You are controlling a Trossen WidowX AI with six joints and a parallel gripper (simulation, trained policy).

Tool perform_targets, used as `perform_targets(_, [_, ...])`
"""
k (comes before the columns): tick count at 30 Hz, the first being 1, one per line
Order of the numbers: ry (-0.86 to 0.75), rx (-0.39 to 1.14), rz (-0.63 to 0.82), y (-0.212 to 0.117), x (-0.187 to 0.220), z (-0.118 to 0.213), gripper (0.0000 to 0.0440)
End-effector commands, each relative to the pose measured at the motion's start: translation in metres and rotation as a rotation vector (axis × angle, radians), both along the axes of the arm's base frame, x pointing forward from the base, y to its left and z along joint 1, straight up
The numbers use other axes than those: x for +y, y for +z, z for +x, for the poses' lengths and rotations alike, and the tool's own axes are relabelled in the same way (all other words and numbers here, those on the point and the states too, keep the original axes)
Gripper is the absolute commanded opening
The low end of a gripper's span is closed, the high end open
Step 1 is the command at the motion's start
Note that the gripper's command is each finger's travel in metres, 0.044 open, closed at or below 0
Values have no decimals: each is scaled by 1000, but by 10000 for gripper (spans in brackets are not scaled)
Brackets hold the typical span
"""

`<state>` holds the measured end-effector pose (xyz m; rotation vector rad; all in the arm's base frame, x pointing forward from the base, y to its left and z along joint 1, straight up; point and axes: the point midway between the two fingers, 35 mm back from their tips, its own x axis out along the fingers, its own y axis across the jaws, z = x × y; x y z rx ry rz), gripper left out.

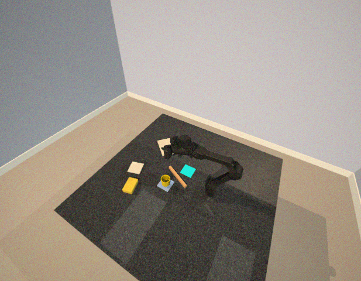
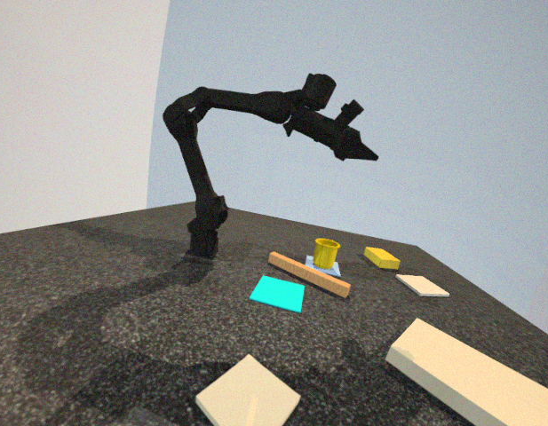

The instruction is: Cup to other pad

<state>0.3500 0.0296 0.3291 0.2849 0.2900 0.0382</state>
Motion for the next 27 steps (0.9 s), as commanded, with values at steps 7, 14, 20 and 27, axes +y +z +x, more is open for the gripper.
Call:
perform_targets(7, [0,104,106,4,12,6,140])
perform_targets(14, [-15,197,184,3,21,9,149])
perform_targets(20, [-35,281,251,0,29,10,155])
perform_targets(27, [-67,383,324,-5,38,11,159])
